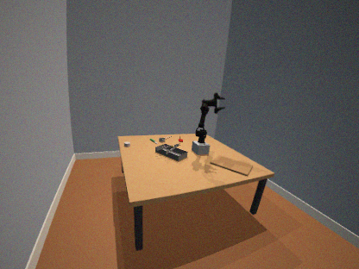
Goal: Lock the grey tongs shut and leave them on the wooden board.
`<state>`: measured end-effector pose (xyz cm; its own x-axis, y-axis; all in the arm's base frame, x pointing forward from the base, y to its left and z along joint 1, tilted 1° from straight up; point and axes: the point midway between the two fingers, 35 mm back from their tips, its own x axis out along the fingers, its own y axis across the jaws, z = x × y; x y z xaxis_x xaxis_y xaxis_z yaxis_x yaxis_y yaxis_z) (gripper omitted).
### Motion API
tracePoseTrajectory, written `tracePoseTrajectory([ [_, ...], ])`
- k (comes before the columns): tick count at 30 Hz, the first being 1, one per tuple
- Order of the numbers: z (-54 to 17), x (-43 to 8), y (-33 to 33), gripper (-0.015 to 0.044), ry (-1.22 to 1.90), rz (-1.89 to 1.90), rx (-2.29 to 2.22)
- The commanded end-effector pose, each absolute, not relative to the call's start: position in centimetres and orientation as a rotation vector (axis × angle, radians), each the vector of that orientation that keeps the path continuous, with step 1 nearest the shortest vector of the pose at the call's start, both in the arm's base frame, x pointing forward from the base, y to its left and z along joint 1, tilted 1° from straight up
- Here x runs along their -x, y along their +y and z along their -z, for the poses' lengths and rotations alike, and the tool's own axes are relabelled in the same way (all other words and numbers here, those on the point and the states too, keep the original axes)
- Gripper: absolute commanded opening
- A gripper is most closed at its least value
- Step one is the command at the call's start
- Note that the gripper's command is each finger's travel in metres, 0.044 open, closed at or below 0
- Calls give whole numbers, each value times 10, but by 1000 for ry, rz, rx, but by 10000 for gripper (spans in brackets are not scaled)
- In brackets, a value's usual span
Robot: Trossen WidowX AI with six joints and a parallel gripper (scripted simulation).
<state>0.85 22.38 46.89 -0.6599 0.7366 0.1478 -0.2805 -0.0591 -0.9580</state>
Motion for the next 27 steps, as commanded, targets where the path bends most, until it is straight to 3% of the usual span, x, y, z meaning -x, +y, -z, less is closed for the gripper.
tracePoseTrajectory([
  [1, -469, -9, 224, 426, -1499, -1804, 504],
  [13, -506, 51, 177, 440, -1888, -1565, 401],
  [27, -558, 133, 8, 440, -2452, -1027, -170],
])
